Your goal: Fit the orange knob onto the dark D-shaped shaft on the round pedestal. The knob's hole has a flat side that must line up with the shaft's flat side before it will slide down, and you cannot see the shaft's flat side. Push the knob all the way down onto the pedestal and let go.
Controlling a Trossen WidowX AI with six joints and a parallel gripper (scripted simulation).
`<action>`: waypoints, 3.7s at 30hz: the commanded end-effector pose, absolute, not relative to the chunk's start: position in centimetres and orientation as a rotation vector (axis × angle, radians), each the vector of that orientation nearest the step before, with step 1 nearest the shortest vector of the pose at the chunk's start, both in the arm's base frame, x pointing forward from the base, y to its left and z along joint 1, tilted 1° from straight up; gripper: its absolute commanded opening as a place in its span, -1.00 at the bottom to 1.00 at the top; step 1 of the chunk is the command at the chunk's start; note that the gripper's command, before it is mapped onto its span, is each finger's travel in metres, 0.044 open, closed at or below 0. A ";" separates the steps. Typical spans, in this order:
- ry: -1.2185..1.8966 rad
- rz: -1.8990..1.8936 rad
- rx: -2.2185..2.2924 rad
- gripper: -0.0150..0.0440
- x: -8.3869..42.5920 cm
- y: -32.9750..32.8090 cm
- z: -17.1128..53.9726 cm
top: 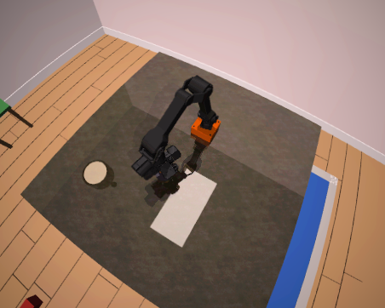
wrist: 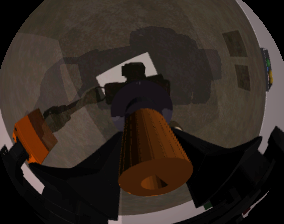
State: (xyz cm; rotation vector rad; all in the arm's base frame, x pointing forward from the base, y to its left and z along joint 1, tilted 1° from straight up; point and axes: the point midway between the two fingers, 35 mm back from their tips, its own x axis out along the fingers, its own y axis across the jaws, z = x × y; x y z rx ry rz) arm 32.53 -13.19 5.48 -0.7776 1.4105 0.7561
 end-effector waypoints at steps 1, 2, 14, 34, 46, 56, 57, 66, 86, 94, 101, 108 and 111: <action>1.408 0.758 -0.786 -0.49 32.7 -13.3 5.4; 1.408 0.758 -0.786 -0.49 32.7 -13.3 5.3; 1.408 0.758 -0.786 -0.49 32.4 -13.2 5.2; 1.346 0.908 -0.939 -0.49 32.4 -13.2 5.7; 1.342 0.916 -0.948 -0.49 32.9 -13.4 5.3; 1.342 0.916 -0.948 -0.49 32.9 -13.4 5.2; 1.342 0.916 -0.948 -0.49 32.9 -13.4 5.2; 1.323 0.956 -0.989 -0.49 32.7 -13.3 5.8; 1.263 1.071 -1.107 -0.49 32.8 -13.3 5.5; 1.263 1.071 -1.107 -0.49 32.9 -13.4 5.3; 1.263 1.071 -1.107 -0.49 32.7 -13.3 5.2; 1.263 1.071 -1.107 -0.49 32.6 -13.2 5.5; 1.263 1.072 -1.106 -0.49 32.4 -13.2 5.7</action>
